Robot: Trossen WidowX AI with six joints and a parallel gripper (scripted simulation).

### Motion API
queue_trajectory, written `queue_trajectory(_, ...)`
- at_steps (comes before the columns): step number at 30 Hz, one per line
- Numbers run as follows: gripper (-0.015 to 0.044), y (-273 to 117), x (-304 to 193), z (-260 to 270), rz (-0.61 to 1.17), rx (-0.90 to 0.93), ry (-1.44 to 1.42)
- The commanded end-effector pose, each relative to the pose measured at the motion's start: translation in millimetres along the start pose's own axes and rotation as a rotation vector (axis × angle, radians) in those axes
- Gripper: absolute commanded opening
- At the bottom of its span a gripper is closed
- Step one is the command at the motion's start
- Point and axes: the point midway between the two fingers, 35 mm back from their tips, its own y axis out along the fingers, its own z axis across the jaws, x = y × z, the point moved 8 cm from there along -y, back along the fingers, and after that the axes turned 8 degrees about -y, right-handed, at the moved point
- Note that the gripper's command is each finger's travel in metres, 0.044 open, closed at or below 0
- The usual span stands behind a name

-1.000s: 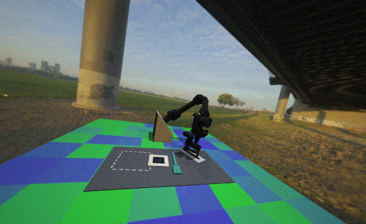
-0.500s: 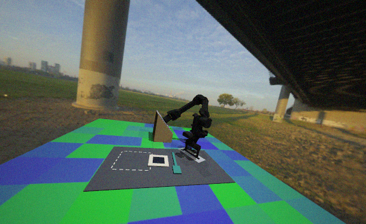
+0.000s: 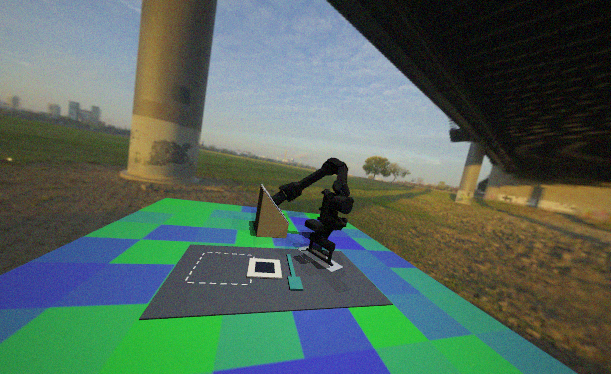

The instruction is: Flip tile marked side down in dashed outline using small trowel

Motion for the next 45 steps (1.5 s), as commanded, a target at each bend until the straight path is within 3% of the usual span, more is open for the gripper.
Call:
queue_trajectory(1,0.0130,0.5,0.0,-0.1,0.000,0.000,-0.069)
queue_trajectory(23,0.0130,0.6,0.0,-0.1,0.000,0.001,-0.709)
queue_trajectory(29,0.0130,0.6,0.0,-0.1,0.000,0.001,-0.729)
queue_trajectory(35,0.0270,0.6,0.0,-0.1,0.000,0.001,-0.729)
queue_trajectory(45,0.0270,0.6,0.0,-0.1,0.000,0.001,-0.729)
